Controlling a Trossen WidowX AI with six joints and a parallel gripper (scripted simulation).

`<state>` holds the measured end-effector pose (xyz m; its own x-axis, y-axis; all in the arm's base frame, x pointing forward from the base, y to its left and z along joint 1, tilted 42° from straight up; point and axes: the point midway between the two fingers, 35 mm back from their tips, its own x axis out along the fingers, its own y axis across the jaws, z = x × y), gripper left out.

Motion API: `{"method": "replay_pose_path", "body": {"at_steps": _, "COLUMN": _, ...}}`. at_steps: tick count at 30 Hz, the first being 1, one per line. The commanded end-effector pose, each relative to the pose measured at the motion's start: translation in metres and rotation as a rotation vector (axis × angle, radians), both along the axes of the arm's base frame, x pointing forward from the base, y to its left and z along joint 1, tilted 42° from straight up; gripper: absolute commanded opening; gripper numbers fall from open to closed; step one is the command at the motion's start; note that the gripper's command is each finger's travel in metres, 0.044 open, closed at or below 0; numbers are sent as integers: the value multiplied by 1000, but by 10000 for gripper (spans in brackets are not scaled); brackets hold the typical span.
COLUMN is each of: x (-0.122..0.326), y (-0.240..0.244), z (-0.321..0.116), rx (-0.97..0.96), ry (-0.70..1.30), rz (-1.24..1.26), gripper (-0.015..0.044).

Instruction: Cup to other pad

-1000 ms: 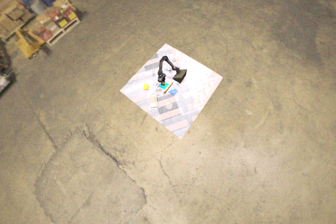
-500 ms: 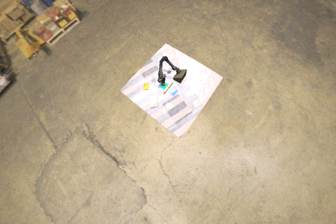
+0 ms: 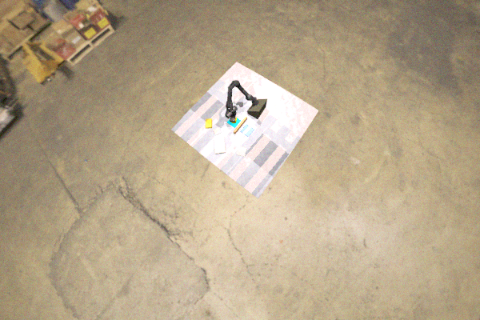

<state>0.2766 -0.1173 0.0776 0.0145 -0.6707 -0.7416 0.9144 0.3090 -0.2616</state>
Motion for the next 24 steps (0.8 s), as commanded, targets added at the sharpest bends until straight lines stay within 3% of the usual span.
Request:
{"method": "replay_pose_path", "body": {"at_steps": 1, "x": 0, "y": 0, "z": 0, "rx": 0, "ry": -1, "rz": -1, "gripper": 105}}
{"method": "replay_pose_path", "body": {"at_steps": 3, "x": 0, "y": 0, "z": 0, "rx": 0, "ry": -1, "rz": -1, "gripper": 147}}
{"method": "replay_pose_path", "body": {"at_steps": 24, "x": 1, "y": 15, "z": 15, "rx": 1, "ry": 1, "rz": 1, "gripper": 147}}
